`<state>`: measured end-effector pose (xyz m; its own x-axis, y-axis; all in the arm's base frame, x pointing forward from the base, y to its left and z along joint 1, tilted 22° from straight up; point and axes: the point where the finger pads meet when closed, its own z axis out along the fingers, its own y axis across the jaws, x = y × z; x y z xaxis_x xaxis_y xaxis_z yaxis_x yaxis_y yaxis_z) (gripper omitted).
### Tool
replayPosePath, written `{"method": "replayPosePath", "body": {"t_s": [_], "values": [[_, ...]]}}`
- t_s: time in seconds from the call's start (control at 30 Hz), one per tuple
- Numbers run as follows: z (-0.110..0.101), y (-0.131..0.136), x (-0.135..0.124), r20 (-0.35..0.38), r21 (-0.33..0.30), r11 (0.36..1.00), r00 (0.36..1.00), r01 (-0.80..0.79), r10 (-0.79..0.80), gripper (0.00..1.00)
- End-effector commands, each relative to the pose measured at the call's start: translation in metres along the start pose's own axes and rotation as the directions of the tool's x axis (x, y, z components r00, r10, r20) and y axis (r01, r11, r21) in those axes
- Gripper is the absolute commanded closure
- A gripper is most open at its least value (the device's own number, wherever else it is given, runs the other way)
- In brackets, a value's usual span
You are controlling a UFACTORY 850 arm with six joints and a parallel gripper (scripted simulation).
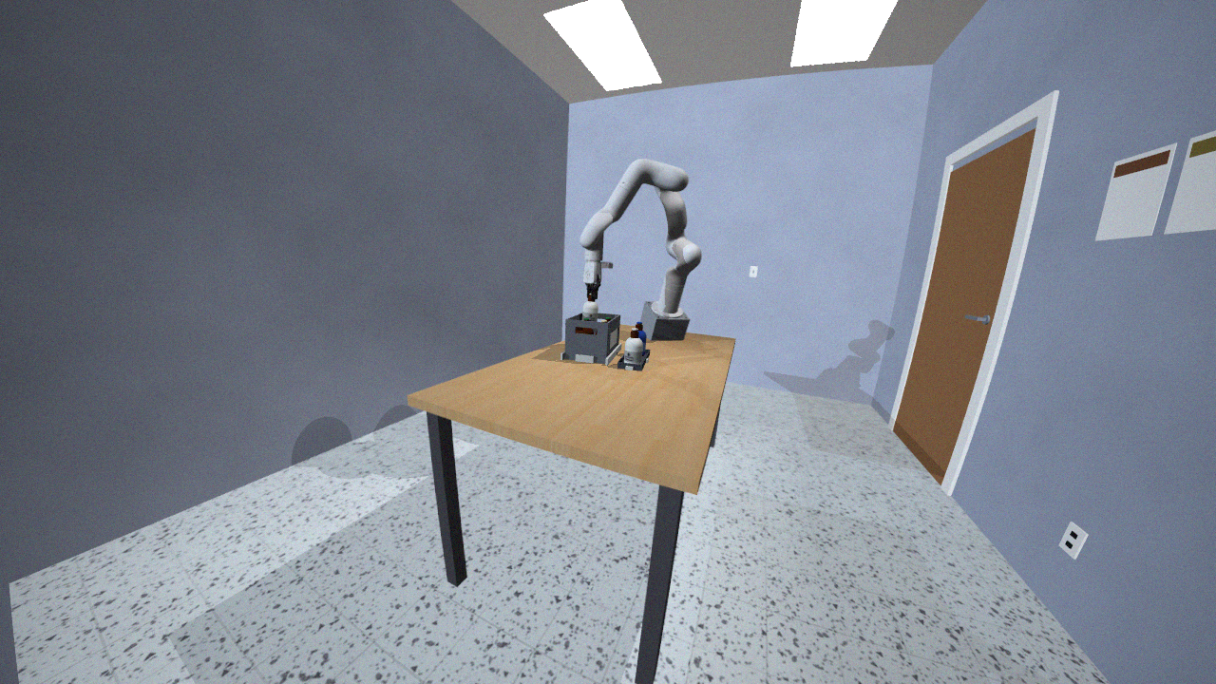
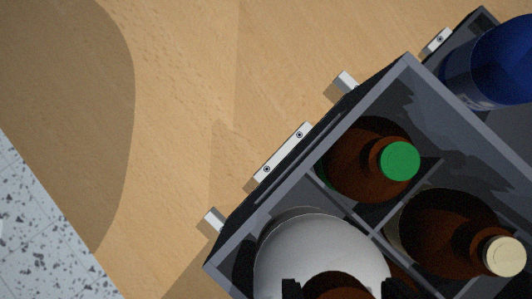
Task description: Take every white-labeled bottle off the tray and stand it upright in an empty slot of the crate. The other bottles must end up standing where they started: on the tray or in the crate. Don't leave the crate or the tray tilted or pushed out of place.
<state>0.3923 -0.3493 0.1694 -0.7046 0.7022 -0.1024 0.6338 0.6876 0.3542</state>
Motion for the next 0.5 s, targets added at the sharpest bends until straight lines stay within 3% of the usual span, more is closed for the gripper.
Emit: {"method": "replayPosePath", "body": {"t_s": [0.0,0.47], "values": [[0.005,0.000,-0.001,0.003,0.000,1.000,1.000,0.001,-0.001,1.00],[0.020,0.000,-0.001,0.003,0.000,1.000,1.000,0.001,-0.001,1.00]]}}
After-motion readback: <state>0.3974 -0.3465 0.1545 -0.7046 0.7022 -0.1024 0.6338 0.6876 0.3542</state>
